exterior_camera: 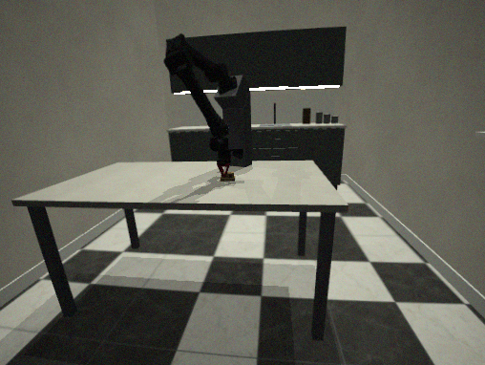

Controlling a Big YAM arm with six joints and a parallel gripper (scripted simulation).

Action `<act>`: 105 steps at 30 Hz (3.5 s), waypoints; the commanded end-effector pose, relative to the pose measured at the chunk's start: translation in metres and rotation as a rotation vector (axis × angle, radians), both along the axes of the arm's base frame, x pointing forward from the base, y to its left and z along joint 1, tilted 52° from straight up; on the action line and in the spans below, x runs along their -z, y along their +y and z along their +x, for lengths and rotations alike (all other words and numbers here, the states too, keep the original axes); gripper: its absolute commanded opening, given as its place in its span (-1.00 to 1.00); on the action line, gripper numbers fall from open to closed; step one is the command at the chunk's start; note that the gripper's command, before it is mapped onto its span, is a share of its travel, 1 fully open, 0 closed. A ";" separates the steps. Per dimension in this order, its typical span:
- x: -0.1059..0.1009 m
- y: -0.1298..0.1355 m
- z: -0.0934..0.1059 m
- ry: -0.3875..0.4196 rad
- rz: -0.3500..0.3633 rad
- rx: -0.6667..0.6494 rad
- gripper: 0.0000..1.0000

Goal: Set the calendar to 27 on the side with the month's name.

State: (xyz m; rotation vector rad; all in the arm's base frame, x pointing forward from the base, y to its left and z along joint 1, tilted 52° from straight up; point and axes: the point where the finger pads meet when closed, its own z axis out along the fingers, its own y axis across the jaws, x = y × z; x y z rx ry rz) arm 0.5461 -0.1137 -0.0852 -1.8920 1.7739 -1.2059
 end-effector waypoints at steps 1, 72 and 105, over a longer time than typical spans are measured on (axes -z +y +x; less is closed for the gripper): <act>0.016 0.001 -0.020 0.044 0.003 -0.004 -0.46; -0.007 0.016 -0.029 0.026 0.010 -0.010 -0.46; -0.072 0.010 -0.070 -0.001 -0.004 -0.001 -0.46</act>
